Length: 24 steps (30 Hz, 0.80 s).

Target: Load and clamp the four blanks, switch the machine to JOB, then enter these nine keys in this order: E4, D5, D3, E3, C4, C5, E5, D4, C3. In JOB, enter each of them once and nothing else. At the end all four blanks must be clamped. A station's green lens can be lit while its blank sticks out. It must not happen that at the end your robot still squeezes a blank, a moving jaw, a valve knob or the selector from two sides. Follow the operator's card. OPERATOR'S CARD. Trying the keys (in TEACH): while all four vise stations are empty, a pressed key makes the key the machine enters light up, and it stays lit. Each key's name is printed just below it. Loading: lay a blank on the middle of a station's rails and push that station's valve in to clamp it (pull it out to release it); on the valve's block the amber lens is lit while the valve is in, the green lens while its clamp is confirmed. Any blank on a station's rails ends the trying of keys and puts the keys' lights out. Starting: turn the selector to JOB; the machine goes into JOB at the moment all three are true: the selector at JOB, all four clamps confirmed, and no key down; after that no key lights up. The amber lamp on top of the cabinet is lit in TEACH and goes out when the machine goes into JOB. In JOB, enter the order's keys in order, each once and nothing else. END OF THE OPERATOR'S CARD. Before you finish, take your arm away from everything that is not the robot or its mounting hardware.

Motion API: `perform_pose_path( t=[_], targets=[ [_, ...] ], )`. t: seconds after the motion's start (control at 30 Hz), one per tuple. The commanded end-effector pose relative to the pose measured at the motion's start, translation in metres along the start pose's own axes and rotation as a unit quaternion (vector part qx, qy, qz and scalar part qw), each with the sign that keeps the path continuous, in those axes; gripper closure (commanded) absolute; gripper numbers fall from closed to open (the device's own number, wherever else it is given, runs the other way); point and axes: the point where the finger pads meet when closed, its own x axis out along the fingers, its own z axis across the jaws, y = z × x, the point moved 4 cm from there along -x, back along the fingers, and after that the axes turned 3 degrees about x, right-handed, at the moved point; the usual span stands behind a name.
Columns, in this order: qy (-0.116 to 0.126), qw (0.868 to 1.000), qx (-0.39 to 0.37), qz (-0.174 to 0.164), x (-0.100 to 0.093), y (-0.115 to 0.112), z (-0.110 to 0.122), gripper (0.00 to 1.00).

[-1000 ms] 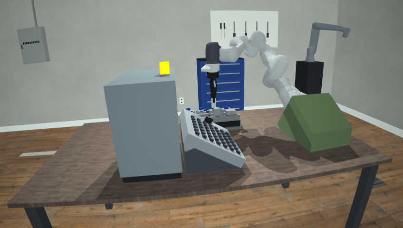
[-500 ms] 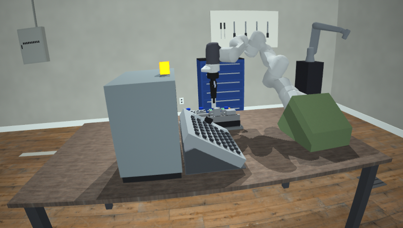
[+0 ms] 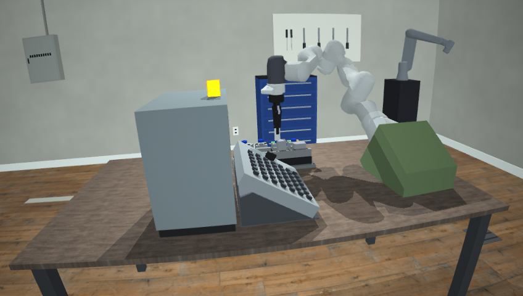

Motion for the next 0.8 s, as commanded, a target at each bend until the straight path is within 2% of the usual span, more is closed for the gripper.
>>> perform_pose_path(
  t=[0.0,0.47,0.77],
  targets=[
    [0.000,1.000,0.001,-0.001,0.0060,-0.0001,-0.0006,1.00],
    [0.000,1.000,0.001,-0.001,0.0055,0.0000,-0.0006,1.00],
    [0.000,1.000,0.001,-0.001,-0.0035,0.0000,-0.0006,1.00]
  ],
)
